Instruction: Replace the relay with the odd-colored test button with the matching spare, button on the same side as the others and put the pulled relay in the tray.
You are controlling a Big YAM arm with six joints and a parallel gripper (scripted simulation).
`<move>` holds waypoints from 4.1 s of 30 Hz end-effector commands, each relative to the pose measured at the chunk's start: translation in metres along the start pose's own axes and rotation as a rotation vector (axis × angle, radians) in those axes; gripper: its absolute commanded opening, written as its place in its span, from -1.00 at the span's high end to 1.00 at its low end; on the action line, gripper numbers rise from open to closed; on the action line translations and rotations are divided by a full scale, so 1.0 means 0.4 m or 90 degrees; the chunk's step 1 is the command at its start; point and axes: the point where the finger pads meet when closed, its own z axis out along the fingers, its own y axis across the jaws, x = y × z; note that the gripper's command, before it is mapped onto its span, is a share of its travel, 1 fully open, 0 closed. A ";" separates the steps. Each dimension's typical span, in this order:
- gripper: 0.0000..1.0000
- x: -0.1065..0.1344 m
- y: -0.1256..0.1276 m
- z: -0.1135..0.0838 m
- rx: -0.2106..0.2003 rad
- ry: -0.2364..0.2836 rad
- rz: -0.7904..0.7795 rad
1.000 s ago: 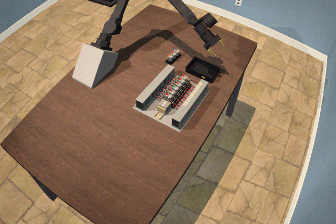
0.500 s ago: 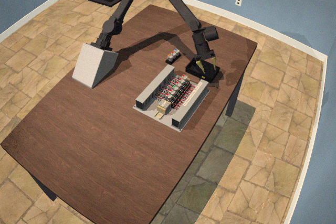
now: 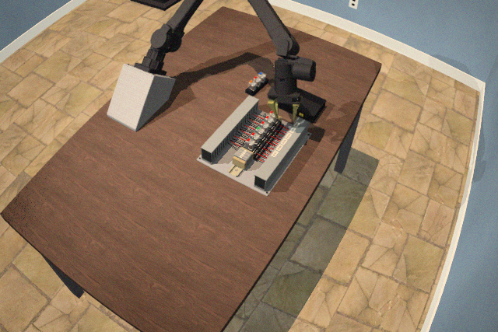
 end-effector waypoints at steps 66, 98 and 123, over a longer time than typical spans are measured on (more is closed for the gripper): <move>-0.17 0.121 0.156 -0.054 -0.138 -0.157 0.166; -0.17 -0.021 0.117 -0.093 -0.136 -0.157 0.164; -0.17 -0.072 0.099 -0.111 -0.135 -0.155 0.186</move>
